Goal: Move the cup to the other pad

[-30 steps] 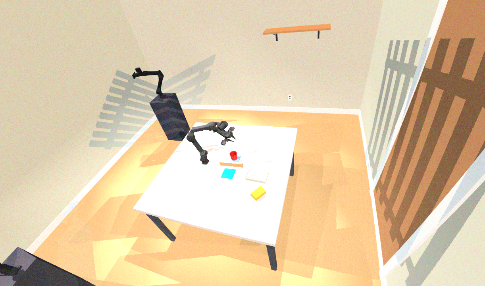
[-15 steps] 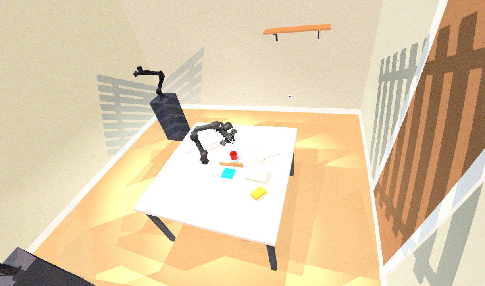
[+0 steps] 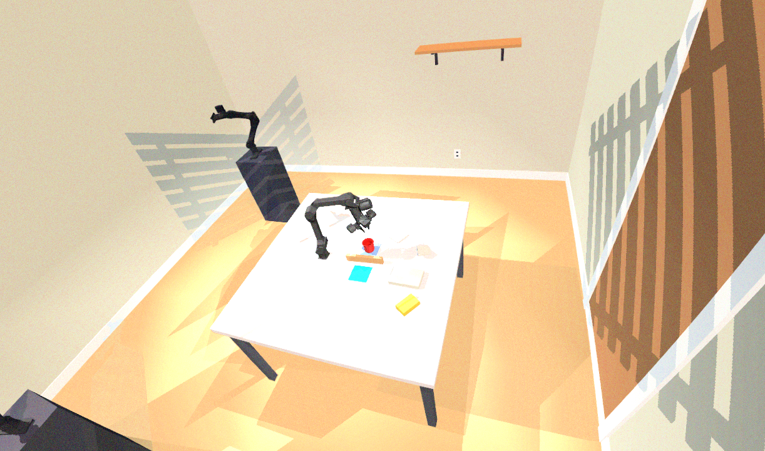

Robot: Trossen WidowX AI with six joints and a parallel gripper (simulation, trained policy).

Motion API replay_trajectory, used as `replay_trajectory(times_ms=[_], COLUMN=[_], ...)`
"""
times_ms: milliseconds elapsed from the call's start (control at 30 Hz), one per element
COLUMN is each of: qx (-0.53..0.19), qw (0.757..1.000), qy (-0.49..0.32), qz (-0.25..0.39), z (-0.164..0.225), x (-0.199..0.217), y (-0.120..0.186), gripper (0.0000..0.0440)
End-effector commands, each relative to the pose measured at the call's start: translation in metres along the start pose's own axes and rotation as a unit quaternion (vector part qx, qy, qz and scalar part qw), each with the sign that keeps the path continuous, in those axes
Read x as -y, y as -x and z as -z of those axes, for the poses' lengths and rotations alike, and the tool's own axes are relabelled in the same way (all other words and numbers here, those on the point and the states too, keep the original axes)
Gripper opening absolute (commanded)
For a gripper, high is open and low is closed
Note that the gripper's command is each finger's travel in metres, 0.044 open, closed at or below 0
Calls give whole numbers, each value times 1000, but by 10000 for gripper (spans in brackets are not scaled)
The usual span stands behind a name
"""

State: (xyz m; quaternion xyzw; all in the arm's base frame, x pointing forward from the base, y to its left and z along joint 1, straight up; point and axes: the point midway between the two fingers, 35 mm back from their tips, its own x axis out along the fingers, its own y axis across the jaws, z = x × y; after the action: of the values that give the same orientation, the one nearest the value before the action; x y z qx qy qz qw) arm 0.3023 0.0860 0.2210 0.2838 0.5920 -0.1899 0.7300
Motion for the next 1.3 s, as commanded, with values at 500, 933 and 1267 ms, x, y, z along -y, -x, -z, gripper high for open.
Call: replay_trajectory(times_ms=[500,933,1267], qx=[-52,-65,-74], qw=[992,984,981], qy=[-20,-27,-16], qz=[117,162,181], z=[12,21,29], x=[24,37,47], y=[-46,-84,-115], gripper=[155,174,179])
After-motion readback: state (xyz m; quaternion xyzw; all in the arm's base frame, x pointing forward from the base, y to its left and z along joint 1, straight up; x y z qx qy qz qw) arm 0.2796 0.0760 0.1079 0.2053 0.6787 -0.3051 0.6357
